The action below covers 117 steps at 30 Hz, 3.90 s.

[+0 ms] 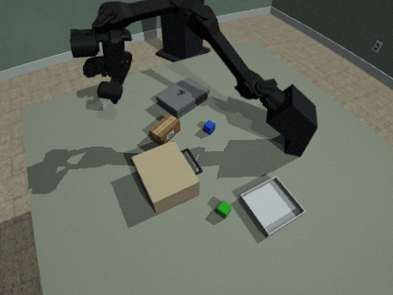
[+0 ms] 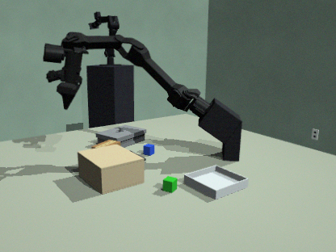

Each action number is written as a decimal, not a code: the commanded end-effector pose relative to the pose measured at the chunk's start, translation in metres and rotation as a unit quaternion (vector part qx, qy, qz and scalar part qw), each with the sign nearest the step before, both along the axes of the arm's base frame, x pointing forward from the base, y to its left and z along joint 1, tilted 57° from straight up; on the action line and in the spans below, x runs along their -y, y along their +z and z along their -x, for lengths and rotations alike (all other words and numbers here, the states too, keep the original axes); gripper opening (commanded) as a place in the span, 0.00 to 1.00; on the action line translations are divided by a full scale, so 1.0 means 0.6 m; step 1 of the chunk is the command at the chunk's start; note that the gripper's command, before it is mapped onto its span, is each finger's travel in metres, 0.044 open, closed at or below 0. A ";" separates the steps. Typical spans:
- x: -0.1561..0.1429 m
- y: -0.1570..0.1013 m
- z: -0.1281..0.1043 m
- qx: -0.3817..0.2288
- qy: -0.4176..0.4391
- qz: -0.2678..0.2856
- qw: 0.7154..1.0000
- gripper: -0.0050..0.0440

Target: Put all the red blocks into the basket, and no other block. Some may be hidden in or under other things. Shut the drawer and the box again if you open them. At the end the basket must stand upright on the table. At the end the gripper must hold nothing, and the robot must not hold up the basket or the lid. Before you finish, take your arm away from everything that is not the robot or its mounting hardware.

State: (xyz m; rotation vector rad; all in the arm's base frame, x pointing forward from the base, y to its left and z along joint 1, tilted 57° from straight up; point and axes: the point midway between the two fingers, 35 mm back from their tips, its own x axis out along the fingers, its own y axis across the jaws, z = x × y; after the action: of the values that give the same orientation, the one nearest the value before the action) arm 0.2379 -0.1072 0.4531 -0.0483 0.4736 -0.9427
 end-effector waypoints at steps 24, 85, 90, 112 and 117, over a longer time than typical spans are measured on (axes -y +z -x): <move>0.080 -0.065 0.035 -0.147 0.027 -0.019 0.989 1.00; 0.278 -0.297 0.306 -0.338 0.207 0.113 0.911 1.00; 0.293 -0.310 0.295 -0.338 0.207 0.113 0.911 1.00; 0.309 -0.322 0.284 -0.338 0.207 0.113 0.911 0.10; 0.309 -0.322 0.284 -0.338 0.207 0.113 0.911 0.10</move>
State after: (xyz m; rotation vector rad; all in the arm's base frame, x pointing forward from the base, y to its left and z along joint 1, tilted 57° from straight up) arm 0.0677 -0.2923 0.2606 -0.6848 0.9460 -0.5323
